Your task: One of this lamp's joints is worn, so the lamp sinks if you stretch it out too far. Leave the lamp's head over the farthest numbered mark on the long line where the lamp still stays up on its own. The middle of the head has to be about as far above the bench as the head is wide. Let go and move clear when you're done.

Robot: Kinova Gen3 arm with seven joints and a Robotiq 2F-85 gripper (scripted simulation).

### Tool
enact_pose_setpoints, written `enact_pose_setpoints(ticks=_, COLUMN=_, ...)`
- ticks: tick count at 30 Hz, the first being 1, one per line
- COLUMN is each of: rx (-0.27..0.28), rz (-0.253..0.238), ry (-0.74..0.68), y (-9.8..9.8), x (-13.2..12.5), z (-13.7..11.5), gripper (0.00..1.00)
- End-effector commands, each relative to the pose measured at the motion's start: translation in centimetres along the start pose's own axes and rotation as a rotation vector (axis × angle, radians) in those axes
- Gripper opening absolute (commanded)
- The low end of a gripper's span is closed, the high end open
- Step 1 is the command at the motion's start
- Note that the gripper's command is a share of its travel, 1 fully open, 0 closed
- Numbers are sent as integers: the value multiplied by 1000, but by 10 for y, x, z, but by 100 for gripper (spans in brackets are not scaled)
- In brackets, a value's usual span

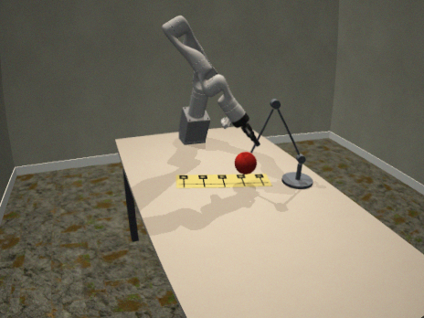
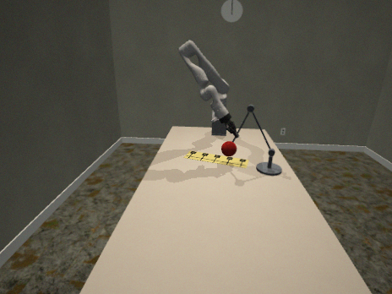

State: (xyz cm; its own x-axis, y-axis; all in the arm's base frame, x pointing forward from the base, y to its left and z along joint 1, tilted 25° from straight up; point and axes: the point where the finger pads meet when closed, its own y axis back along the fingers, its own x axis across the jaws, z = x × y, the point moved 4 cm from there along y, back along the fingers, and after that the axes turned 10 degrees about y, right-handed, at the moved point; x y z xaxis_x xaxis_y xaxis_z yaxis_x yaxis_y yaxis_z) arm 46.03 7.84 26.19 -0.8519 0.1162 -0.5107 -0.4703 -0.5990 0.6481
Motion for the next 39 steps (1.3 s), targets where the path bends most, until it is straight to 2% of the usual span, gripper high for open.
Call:
enact_pose_setpoints(ticks=1, rx=2, rz=-2, ry=-6, y=4, x=1, z=-8, gripper=0)
enact_pose_setpoints(ticks=29, rx=-1, rz=5, ry=3, y=35, x=8, z=-61, gripper=0)
enact_pose_setpoints(ticks=39, rx=-1, rz=5, ry=3, y=36, x=7, z=-64, gripper=0)
